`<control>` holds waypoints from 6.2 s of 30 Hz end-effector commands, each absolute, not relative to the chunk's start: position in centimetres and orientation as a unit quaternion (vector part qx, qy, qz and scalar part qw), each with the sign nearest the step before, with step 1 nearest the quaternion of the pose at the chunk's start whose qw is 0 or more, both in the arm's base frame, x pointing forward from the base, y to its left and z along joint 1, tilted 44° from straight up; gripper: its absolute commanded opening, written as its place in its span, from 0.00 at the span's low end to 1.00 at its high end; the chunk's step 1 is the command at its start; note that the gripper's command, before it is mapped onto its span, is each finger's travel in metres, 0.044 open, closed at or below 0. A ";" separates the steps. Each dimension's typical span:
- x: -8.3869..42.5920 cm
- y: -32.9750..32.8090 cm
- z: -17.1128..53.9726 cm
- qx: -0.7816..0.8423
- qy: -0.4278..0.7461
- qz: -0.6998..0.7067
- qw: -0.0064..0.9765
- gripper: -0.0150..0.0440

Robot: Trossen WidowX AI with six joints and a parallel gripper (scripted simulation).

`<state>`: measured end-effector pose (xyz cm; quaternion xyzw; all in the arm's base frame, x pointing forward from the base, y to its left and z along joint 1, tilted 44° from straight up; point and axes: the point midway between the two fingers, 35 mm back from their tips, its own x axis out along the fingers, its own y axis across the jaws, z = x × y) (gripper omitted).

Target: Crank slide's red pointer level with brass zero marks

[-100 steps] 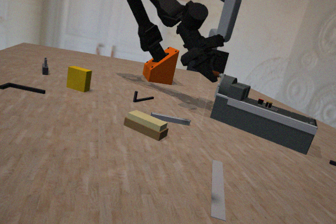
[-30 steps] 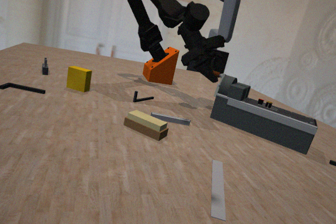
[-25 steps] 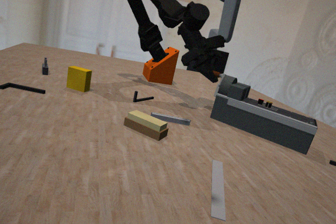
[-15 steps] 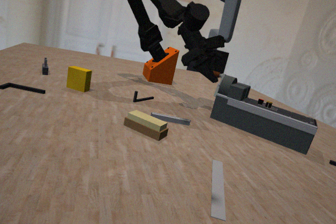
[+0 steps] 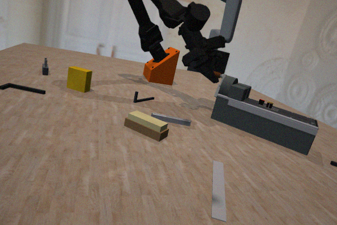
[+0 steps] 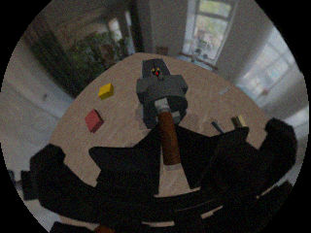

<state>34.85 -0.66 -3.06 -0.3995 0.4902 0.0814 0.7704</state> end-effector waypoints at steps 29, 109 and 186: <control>34.3 -0.3 -3.9 -0.397 0.495 0.093 0.767 0.25; 34.0 -0.3 -4.4 -0.397 0.495 0.093 0.767 0.25; 33.3 -1.8 -6.9 -0.397 0.496 0.093 0.767 0.25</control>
